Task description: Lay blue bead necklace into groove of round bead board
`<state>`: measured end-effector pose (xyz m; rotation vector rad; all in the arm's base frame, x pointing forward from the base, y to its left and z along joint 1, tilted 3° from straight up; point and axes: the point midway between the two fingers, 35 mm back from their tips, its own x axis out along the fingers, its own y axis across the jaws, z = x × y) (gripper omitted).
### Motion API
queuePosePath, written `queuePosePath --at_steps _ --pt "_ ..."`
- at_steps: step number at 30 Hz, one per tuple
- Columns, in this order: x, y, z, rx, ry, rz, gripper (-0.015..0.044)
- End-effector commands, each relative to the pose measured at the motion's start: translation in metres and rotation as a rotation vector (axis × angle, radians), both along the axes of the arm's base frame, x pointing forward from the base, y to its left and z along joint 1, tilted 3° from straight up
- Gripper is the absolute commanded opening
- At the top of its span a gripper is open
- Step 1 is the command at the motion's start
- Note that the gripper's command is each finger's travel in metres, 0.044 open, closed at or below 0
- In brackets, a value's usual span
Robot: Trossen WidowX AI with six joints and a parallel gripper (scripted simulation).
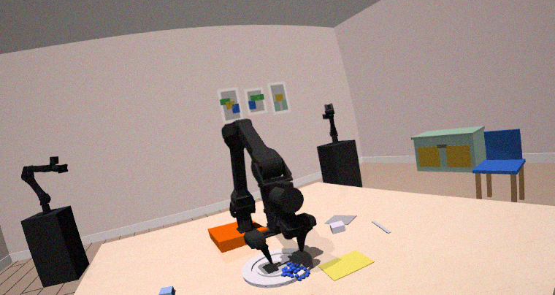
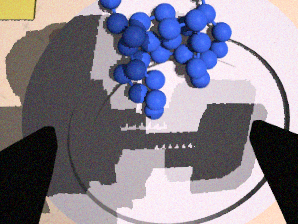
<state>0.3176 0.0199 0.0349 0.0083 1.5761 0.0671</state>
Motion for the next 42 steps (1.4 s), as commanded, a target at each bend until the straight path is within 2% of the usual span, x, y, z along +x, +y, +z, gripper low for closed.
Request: queuePosePath --at_steps 1,3,16,18,42 --pt "0.001 0.000 0.002 0.000 -0.004 0.022 0.0414" --pt "0.004 0.001 0.003 0.001 -0.011 0.148 0.0380" --pt "0.035 0.009 0.020 0.006 -0.073 1.417 0.0380" --pt "0.038 0.010 0.021 0.006 -0.079 1.543 0.0380" --pt "0.040 0.010 0.015 -0.004 -0.091 1.551 0.0380"
